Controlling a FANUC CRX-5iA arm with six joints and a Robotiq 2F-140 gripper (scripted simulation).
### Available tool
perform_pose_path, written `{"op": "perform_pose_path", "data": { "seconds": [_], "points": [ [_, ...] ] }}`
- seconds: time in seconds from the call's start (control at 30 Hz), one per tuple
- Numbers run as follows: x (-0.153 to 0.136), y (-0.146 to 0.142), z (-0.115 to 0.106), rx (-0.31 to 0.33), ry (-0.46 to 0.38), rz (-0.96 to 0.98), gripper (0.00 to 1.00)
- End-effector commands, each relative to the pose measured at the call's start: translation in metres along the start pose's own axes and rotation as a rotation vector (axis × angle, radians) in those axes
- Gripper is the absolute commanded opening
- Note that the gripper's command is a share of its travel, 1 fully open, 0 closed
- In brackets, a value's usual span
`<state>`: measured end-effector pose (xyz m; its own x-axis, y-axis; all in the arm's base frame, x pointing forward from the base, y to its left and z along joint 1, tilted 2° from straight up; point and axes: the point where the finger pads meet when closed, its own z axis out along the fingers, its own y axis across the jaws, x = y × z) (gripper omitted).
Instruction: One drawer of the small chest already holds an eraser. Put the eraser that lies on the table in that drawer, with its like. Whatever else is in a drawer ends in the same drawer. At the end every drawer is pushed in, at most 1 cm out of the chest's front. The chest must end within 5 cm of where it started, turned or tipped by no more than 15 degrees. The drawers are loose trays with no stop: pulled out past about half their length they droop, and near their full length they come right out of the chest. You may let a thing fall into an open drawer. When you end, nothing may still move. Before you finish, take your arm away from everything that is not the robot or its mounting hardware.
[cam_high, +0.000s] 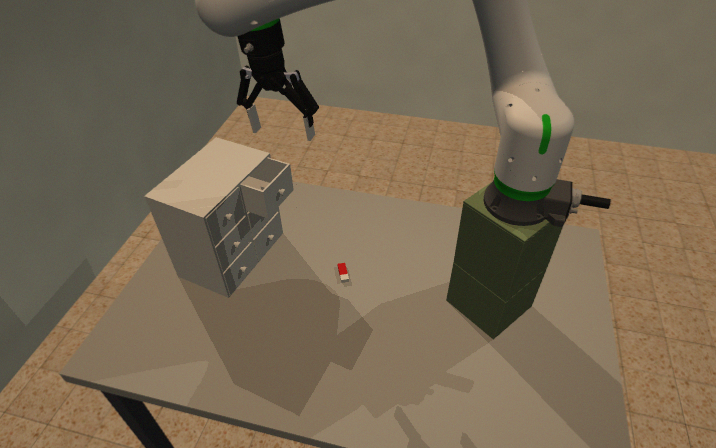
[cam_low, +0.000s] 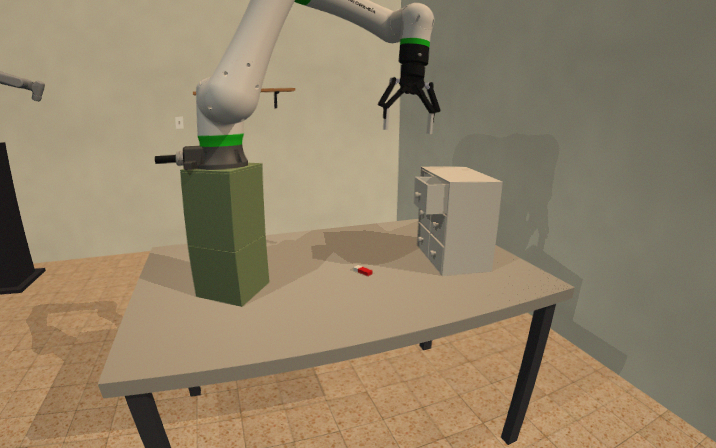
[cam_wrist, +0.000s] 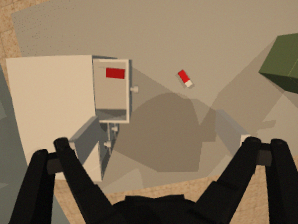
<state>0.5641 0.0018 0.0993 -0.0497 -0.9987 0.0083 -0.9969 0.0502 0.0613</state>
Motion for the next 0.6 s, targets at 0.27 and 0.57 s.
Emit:
{"op": "perform_pose_path", "data": {
  "seconds": [0.27, 0.57],
  "points": [
    [0.001, -0.011, 0.009, -0.018, -0.006, 0.306, 1.00],
    [0.001, -0.021, 0.017, -0.034, -0.011, 0.579, 1.00]
  ]
}}
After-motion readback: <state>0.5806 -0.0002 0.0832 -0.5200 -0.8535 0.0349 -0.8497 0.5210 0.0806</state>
